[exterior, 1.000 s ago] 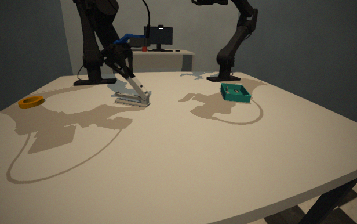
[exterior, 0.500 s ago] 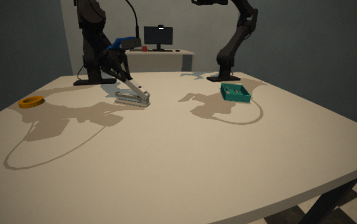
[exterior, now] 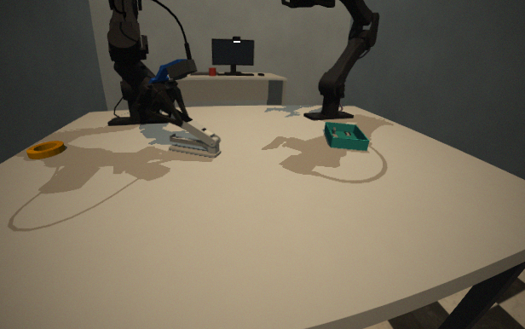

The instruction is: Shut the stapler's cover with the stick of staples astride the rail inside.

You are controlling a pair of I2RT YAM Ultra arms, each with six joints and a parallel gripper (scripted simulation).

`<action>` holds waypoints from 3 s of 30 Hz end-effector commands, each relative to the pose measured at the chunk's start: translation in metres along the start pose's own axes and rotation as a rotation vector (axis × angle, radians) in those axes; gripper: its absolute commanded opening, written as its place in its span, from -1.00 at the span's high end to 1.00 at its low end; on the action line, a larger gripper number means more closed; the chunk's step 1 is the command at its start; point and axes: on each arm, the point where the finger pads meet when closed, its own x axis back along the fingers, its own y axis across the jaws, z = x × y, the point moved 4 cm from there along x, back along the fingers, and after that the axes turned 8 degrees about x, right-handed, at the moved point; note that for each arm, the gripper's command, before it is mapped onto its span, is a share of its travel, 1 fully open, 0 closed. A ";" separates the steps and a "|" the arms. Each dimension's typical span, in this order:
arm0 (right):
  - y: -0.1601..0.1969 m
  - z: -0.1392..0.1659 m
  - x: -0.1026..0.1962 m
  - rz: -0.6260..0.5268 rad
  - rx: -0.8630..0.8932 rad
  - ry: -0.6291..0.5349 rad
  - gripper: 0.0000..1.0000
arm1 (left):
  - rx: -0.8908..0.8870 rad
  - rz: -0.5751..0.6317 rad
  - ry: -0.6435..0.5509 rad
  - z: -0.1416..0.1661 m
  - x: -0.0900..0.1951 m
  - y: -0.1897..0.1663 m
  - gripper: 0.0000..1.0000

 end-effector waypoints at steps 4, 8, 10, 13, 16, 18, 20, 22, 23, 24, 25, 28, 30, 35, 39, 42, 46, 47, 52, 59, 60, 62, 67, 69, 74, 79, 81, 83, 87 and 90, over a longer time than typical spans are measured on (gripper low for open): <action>0.001 0.008 -0.001 0.011 -0.007 -0.077 1.00 | 0.007 0.008 -0.037 -0.010 0.007 -0.001 -1.00; 0.002 0.015 -0.003 0.018 -0.007 -0.130 1.00 | 0.007 0.008 -0.037 -0.010 0.007 -0.001 -1.00; 0.003 0.017 -0.003 0.020 -0.006 -0.146 1.00 | 0.007 0.008 -0.037 -0.010 0.007 -0.001 -1.00; 0.003 0.017 -0.003 0.020 -0.006 -0.146 1.00 | 0.007 0.008 -0.037 -0.010 0.007 -0.001 -1.00; 0.003 0.017 -0.003 0.020 -0.006 -0.146 1.00 | 0.007 0.008 -0.037 -0.010 0.007 -0.001 -1.00; 0.003 0.017 -0.004 0.019 -0.005 -0.146 1.00 | 0.007 0.008 -0.037 -0.010 0.007 -0.001 -1.00; 0.002 0.014 -0.003 0.022 -0.001 -0.150 1.00 | 0.007 0.008 -0.037 -0.010 0.007 -0.001 -1.00; 0.002 0.014 -0.003 0.022 0.001 -0.150 1.00 | 0.007 0.008 -0.037 -0.010 0.007 -0.001 -1.00; 0.002 0.014 -0.003 0.022 0.002 -0.150 0.77 | 0.007 0.008 -0.037 -0.010 0.007 -0.001 -1.00; 0.002 0.014 -0.003 0.022 0.002 -0.150 0.55 | 0.007 0.008 -0.037 -0.010 0.007 -0.001 -1.00; 0.002 0.014 -0.003 0.022 0.002 -0.150 0.32 | 0.007 0.008 -0.037 -0.010 0.007 -0.001 -1.00; 0.001 0.013 -0.003 0.026 0.009 -0.145 -0.01 | 0.007 0.008 -0.037 -0.010 0.007 -0.001 -1.00; 0.004 0.015 0.003 0.020 0.007 -0.144 -0.01 | 0.007 0.008 -0.037 -0.010 0.007 -0.001 -1.00; 0.003 0.016 0.013 0.021 0.008 -0.145 -0.01 | 0.007 0.008 -0.037 -0.010 0.007 -0.001 -1.00; 0.002 0.015 0.018 0.024 0.011 -0.148 -0.28 | 0.007 0.008 -0.037 -0.010 0.007 -0.001 -1.00; 0.000 0.014 0.031 0.030 0.018 -0.153 -0.28 | 0.007 0.008 -0.037 -0.010 0.007 -0.001 -1.00; 0.001 0.020 0.049 0.034 0.008 -0.132 -0.50 | 0.007 0.008 -0.037 -0.010 0.007 -0.001 -1.00; 0.003 0.022 0.048 0.027 -0.001 -0.112 -0.73 | 0.011 0.027 -0.075 -0.019 0.013 -0.004 -1.00; 0.007 0.031 0.047 0.015 -0.051 0.007 -1.00 | 0.001 0.049 -0.097 -0.018 -0.002 -0.009 -1.00; 0.008 0.022 0.049 -0.027 -0.084 0.325 -1.00 | -0.021 0.095 -0.082 0.010 -0.043 -0.020 -1.00; 0.009 0.018 0.049 -0.035 -0.081 0.364 -1.00 | -0.024 0.099 -0.076 0.015 -0.047 -0.021 -1.00; 0.006 0.007 0.049 -0.042 -0.067 0.428 -1.00 | -0.030 0.107 -0.065 0.025 -0.056 -0.022 -1.00; 0.002 -0.015 0.047 -0.060 -0.044 0.559 -1.00 | -0.038 0.120 -0.043 0.043 -0.069 -0.025 -1.00; 0.001 -0.018 0.047 -0.065 -0.042 0.586 -1.00 | -0.040 0.122 -0.039 0.046 -0.071 -0.025 -1.00; 0.000 -0.030 0.046 -0.085 -0.035 0.714 -1.00 | -0.045 0.125 -0.021 0.057 -0.077 -0.025 -1.00; -0.003 -0.048 0.039 -0.104 -0.018 0.830 -1.00 | -0.045 0.125 -0.020 0.057 -0.077 -0.026 -1.00; -0.004 -0.053 0.036 -0.107 -0.013 0.854 -1.00 | -0.045 0.124 -0.020 0.057 -0.077 -0.026 -1.00; -0.005 -0.058 0.033 -0.111 -0.007 0.874 -1.00 | -0.045 0.124 -0.020 0.057 -0.077 -0.025 -1.00; -0.006 -0.061 0.030 -0.112 -0.003 0.882 -1.00 | -0.045 0.124 -0.020 0.057 -0.077 -0.025 -1.00; -0.008 -0.067 0.024 -0.111 0.003 0.862 -1.00 | -0.045 0.124 -0.020 0.057 -0.077 -0.025 -1.00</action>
